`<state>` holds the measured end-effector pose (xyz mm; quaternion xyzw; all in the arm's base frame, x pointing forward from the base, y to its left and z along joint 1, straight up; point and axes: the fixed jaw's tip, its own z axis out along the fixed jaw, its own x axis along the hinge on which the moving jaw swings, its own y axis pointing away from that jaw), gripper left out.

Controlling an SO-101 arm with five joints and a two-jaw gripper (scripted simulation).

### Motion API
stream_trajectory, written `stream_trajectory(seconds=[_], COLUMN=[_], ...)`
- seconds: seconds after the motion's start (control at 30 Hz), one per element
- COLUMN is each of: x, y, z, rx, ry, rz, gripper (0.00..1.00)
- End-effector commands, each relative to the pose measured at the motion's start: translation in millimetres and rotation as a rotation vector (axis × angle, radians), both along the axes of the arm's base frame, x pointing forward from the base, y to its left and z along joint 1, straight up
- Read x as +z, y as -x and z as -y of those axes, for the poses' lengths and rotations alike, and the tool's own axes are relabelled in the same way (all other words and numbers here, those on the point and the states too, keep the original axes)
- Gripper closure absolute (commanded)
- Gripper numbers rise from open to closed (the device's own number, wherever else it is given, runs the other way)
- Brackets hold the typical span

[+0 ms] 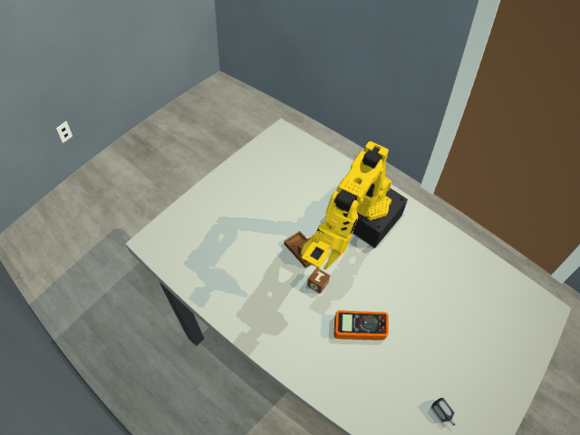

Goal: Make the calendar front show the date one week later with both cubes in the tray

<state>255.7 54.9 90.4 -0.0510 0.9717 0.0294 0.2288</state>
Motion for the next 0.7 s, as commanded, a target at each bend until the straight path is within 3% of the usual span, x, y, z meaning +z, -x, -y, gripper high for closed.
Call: stream_trajectory(seconds=[0.0,0.27,0.33,0.5,0.67], x=[-6.7,-53.8,-53.8,-84.9,-102.5], y=[-1.5,10.5,10.5,24.4,34.9], z=[-3,-1,-1,2,4], rx=[0.002,0.002,0.002,0.001,0.001], ry=[0.0,0.039,0.039,0.066,0.083], rz=[-0.023,-0.226,-0.226,-0.368,-0.454], gripper=[0.65,0.65,0.65,0.65,0.65])
